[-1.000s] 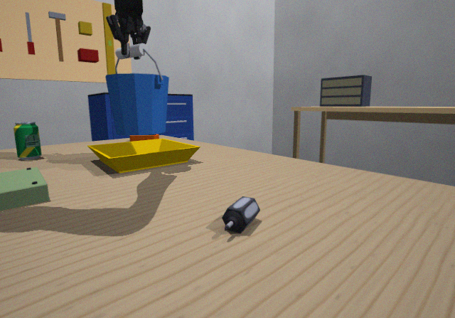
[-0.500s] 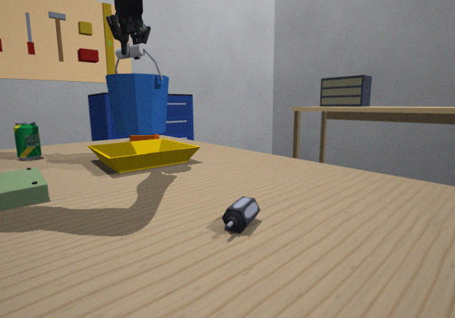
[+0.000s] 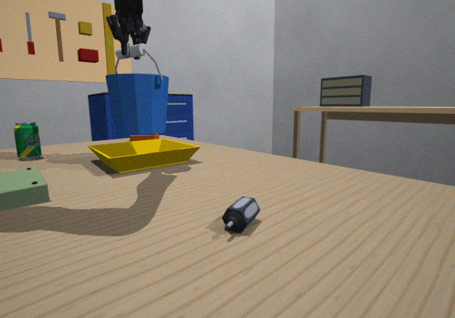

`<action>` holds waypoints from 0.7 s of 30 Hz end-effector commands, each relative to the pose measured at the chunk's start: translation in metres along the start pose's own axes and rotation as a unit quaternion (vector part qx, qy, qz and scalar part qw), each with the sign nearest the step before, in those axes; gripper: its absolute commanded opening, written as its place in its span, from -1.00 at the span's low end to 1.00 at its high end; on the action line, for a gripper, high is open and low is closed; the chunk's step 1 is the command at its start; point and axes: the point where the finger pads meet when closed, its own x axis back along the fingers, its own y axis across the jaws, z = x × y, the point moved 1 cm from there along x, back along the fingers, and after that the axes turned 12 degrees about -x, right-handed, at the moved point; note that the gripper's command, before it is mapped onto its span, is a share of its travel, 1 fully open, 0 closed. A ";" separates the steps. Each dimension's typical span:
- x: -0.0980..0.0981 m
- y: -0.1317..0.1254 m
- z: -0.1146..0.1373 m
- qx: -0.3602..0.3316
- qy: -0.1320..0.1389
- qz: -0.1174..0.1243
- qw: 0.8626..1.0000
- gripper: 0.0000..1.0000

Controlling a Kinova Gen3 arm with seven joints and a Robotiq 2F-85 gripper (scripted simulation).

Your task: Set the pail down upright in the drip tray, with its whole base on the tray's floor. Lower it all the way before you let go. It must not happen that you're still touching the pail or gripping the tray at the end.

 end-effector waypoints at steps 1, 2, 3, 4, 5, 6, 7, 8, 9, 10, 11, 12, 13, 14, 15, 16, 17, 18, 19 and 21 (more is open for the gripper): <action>0.000 0.000 0.000 0.000 0.000 0.001 1.000 -0.80; 0.000 0.000 0.000 0.000 0.000 0.001 1.000 -0.80; 0.000 0.000 0.000 0.000 0.000 0.001 1.000 -0.80; 0.000 0.000 0.000 0.000 0.000 0.001 1.000 -0.80; 0.000 0.000 0.000 0.000 0.000 0.001 1.000 -0.80; 0.000 0.000 0.000 0.000 0.000 0.001 1.000 -0.80; 0.000 0.000 0.000 0.000 0.000 0.001 1.000 -0.80; -0.001 0.000 0.000 0.000 0.000 0.001 1.000 -0.80; -0.001 0.000 0.000 0.000 0.000 0.001 1.000 -0.80; -0.001 0.000 0.000 0.000 0.000 0.001 1.000 -0.80; -0.001 0.000 0.000 0.000 0.000 0.001 1.000 -0.80; -0.002 0.000 0.000 0.000 0.000 0.001 1.000 -0.80; -0.002 0.000 0.000 0.000 0.000 0.001 1.000 -0.80; -0.003 0.000 0.000 0.000 0.000 0.001 1.000 -0.80; -0.003 0.000 0.000 0.000 0.000 0.001 1.000 -0.80; -0.004 0.000 0.000 0.000 0.000 0.001 1.000 -0.80; -0.004 0.000 0.000 0.000 0.000 0.001 1.000 -0.80; -0.005 0.000 0.000 0.000 0.000 0.001 1.000 -0.80; -0.005 0.000 0.000 0.000 0.000 0.001 1.000 -0.80; -0.006 0.000 0.000 0.000 0.000 0.001 1.000 -0.80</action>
